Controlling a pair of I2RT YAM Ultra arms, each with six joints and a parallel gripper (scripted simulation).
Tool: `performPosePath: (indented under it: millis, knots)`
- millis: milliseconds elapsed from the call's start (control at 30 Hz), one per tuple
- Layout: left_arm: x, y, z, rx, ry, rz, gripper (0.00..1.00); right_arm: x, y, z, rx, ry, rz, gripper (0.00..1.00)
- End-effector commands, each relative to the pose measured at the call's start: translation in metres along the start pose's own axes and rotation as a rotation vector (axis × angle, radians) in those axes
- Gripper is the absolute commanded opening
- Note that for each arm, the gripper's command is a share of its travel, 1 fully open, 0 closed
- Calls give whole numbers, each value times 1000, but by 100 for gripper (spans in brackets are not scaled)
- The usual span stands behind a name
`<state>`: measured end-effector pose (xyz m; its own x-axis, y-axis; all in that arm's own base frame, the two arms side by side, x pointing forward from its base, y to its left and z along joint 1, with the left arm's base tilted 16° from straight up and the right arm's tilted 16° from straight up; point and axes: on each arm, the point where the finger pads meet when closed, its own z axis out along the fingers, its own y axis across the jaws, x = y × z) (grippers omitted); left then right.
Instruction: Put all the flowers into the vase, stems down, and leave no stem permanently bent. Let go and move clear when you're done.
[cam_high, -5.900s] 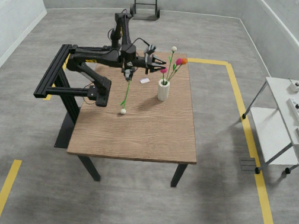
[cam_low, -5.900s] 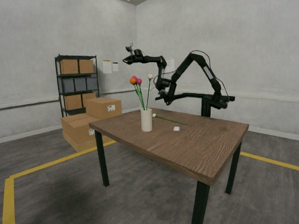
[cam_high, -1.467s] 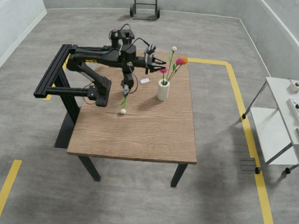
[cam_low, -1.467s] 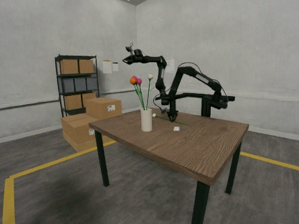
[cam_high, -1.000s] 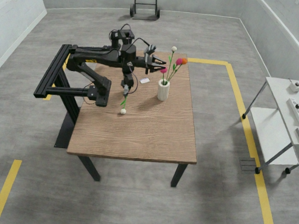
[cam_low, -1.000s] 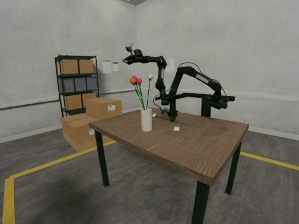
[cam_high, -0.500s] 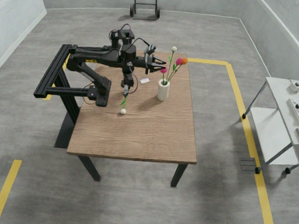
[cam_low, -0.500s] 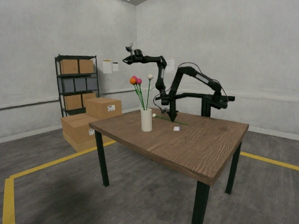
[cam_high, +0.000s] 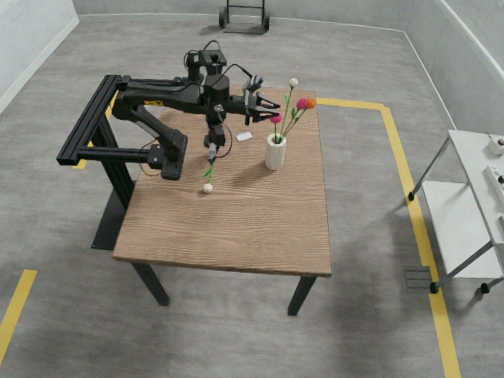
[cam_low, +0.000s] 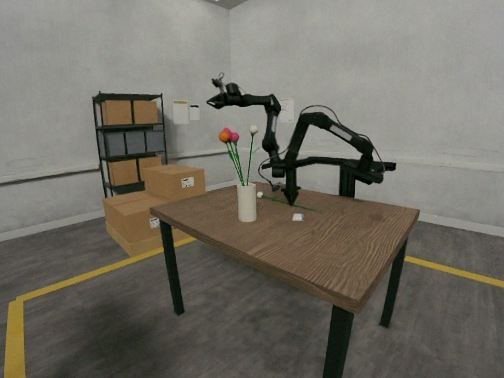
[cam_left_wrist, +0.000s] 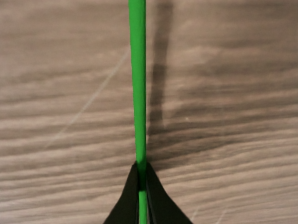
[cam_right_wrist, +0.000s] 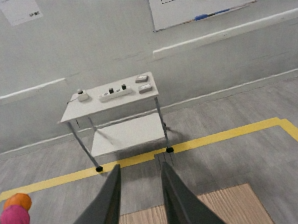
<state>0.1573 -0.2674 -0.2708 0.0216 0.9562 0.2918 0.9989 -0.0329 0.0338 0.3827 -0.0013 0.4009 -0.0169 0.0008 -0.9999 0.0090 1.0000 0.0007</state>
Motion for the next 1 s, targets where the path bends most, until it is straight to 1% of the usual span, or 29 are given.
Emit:
performPosePath:
  millis: [0,167,233,267,500,600,667,700,967]
  knots:
    - [-5,2,-13,-11,-25,3,0,2,1,4,-11,4,1,30]
    - [-7,-2,-19,-9,-19,8,0,2,1,4,-11,4,1,30]
    - [-2,-5,-20,-3,-8,10,0,2,1,4,-11,4,1,30]
    - [-7,-2,-25,-7,-20,8,0,2,1,4,-11,4,1,30]
    - [-4,-4,-39,-1,-15,6,0,2,1,4,-11,4,1,30]
    - [-5,-4,-41,-1,-15,7,0,2,1,4,-11,4,1,30]
    - [1,-7,-42,4,-2,9,0,2,1,4,-11,4,1,30]
    - [-7,-3,-47,-4,-22,8,0,2,1,4,-11,4,1,30]
    - [-8,-3,-51,-6,-25,11,0,2,1,4,-11,4,1,30]
